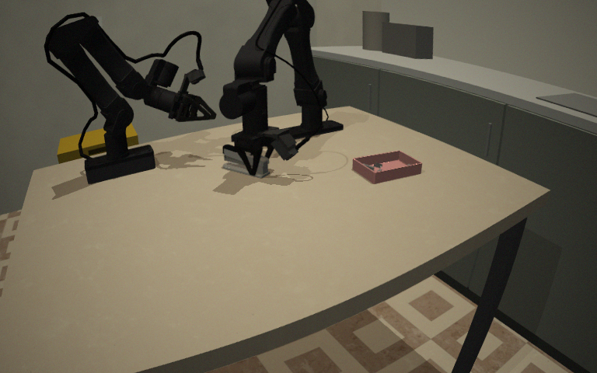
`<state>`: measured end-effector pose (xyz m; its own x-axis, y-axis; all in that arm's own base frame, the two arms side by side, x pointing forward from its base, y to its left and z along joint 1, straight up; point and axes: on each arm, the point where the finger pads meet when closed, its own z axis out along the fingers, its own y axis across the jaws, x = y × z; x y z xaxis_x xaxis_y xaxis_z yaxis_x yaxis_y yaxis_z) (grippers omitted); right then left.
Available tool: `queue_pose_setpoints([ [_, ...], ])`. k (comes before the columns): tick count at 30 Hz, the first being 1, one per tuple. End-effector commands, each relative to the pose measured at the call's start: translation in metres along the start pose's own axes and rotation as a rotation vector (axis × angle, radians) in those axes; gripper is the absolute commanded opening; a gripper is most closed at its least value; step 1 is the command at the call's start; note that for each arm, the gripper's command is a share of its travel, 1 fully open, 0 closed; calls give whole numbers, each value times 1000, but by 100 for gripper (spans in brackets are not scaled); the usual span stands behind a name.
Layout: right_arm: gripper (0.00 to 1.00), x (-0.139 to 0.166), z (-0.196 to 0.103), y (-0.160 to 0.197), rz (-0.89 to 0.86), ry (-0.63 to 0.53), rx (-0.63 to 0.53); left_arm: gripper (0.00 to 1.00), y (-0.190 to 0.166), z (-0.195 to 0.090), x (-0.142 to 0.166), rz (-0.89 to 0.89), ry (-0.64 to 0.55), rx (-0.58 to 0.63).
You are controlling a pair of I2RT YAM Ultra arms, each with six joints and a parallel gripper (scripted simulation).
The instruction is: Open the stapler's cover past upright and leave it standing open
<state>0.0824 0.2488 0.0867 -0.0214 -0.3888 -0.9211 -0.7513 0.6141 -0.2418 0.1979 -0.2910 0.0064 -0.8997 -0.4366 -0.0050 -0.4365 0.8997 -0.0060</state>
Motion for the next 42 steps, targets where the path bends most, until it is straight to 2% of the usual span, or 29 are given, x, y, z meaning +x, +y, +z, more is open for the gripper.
queue_pose_setpoints([
  [1, 46, -3, 1, -11, 213, -45, 160, 29, -4, 0, -1, -1, 3, 4],
  [7, 46, 20, 8, -1, 337, -5, 224, 29, -4, 0, -1, -1, 3, 4],
  [10, 46, 39, 13, 5, 350, 42, 253, 29, -4, 0, -1, -1, 3, 4],
  [16, 46, 50, 15, 7, 358, 78, 287, 29, -4, 0, -1, -1, 3, 4],
  [42, 46, 54, 20, 7, 362, 92, 307, 29, -2, -1, 0, 0, 3, 5],
])
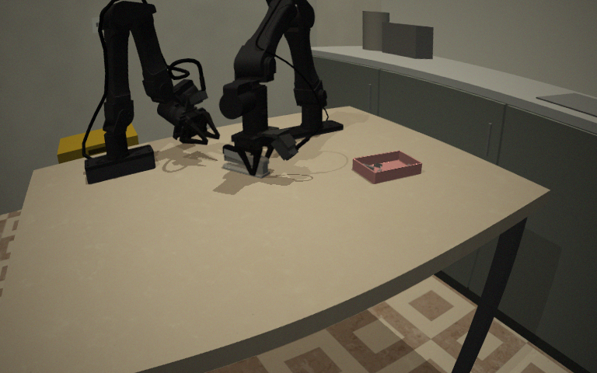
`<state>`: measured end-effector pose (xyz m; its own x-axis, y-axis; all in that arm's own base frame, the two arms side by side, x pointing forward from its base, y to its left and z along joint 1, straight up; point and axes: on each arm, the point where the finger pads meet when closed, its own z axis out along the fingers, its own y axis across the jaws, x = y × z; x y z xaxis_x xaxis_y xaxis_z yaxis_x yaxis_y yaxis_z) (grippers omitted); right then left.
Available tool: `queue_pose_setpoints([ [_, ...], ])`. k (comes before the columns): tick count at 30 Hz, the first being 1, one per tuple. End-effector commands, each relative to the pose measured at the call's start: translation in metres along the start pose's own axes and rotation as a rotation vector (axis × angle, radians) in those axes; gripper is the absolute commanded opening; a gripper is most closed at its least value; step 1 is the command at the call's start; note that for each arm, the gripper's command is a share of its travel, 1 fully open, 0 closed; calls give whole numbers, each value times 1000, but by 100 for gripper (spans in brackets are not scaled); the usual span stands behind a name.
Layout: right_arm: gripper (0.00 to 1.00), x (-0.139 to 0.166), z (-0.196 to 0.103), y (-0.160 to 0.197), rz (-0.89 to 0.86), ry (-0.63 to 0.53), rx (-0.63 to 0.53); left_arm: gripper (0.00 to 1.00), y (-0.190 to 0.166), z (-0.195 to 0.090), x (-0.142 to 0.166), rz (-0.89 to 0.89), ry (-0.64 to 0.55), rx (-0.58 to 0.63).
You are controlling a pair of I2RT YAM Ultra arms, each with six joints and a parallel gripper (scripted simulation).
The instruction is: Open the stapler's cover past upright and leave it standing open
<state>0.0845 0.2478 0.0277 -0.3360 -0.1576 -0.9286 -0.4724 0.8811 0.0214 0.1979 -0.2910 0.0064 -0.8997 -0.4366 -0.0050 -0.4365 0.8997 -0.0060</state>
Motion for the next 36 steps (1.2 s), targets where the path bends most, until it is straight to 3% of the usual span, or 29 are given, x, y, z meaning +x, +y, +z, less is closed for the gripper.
queue_pose_setpoints([
  [1, 46, -3, 4, -5, -16, -19, 23, 29, -2, -1, 0, 0, 3, 5],
  [36, 46, -3, 50, -9, -20, -12, 19, 29, -2, -1, 0, 0, 3, 5],
])
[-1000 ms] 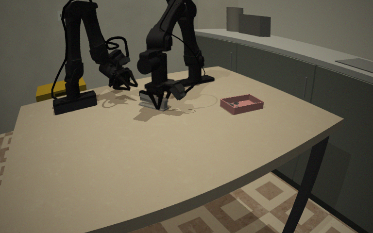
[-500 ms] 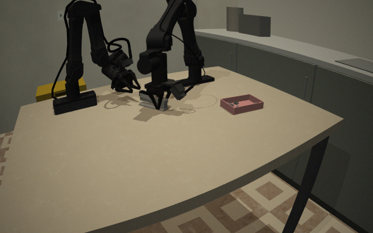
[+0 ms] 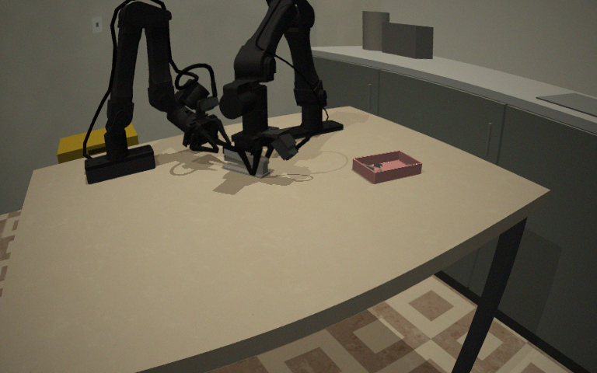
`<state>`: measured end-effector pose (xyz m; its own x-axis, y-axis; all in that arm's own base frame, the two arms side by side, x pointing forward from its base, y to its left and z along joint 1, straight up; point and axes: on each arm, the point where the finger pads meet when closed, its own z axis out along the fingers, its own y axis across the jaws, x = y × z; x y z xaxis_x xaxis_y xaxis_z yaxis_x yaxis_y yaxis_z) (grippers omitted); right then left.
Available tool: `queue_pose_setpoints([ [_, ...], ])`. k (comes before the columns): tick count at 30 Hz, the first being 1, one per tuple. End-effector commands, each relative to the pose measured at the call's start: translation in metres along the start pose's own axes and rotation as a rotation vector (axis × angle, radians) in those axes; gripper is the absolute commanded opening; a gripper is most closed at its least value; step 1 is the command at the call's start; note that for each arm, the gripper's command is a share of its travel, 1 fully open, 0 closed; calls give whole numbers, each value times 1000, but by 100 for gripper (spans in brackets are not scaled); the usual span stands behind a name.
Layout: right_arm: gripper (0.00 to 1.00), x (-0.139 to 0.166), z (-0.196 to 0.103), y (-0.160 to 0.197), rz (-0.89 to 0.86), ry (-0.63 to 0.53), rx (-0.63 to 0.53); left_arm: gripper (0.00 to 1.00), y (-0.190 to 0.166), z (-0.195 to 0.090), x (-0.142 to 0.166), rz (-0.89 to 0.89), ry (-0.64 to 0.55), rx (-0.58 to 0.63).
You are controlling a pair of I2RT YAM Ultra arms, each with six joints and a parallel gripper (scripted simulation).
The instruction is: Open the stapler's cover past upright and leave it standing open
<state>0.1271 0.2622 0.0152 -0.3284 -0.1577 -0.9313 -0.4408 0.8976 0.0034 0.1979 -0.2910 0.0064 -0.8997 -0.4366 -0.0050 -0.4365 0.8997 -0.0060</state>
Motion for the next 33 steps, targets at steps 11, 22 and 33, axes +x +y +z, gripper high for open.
queue_pose_setpoints([
  [11, 46, -1, 18, 3, -7, -10, -25, 29, -2, -1, 0, 0, 3, 5],
  [22, 46, -1, 24, 3, -7, -10, -25, 29, -2, -1, 0, 0, 3, 5],
  [33, 29, 0, 24, 1, -16, -8, -18, 29, -2, -1, 0, 0, 3, 5],
])
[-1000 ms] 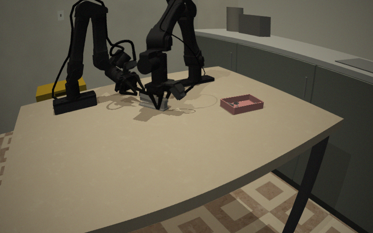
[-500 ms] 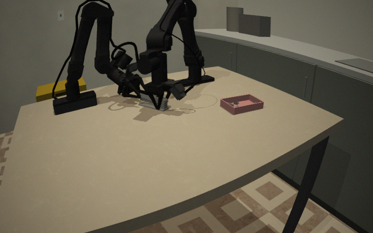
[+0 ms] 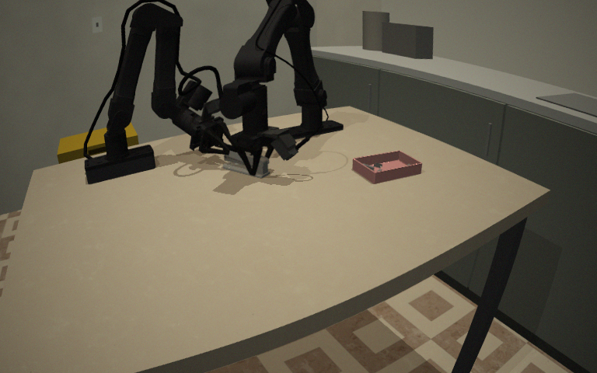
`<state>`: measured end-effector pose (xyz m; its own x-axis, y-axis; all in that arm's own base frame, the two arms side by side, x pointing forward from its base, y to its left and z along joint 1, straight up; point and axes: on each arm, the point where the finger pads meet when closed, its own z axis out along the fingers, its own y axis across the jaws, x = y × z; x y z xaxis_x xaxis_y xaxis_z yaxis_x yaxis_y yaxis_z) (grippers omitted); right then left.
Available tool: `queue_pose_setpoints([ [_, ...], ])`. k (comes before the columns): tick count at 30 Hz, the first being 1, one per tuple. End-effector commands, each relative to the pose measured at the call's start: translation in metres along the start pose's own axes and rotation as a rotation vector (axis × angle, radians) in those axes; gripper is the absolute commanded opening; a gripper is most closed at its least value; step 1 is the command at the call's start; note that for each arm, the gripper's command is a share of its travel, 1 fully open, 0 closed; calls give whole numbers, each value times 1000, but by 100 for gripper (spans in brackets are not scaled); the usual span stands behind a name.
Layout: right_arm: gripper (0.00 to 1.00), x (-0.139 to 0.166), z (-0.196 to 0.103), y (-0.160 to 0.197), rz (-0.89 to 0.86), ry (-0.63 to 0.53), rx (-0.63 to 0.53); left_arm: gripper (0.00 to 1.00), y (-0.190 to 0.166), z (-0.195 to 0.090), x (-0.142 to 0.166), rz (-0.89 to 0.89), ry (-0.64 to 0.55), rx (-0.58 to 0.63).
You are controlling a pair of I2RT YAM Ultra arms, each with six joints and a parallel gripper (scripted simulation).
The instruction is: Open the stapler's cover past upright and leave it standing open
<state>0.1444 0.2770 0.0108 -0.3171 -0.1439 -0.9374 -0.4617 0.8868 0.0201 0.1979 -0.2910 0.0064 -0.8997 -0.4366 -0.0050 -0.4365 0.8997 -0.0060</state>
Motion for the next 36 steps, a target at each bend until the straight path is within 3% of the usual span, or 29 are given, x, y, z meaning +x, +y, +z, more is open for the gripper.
queue_pose_setpoints([
  [1, 29, 6, 1, -4, -31, 15, 10, 29, -2, -1, 0, 0, 3, 5],
  [12, 16, 6, 1, -3, -30, 13, 12, 29, -2, -1, 0, 0, 3, 5],
  [13, 5, 6, 1, -3, -30, 13, 12, 29, -2, -1, 0, 0, 3, 5],
  [14, 0, 6, 1, -3, -30, 13, 12, 29, -2, -1, 0, 0, 3, 5],
  [16, 0, 6, 1, -3, -30, 13, 12, 29, -2, -1, 0, 0, 3, 5],
  [18, 18, 3, 2, -1, -12, 15, 6, 29, -2, -1, 0, 0, 3, 5],
  [36, 18, -15, 0, 2, 6, 136, 4, 29, -2, -1, 0, 0, 3, 5],
])
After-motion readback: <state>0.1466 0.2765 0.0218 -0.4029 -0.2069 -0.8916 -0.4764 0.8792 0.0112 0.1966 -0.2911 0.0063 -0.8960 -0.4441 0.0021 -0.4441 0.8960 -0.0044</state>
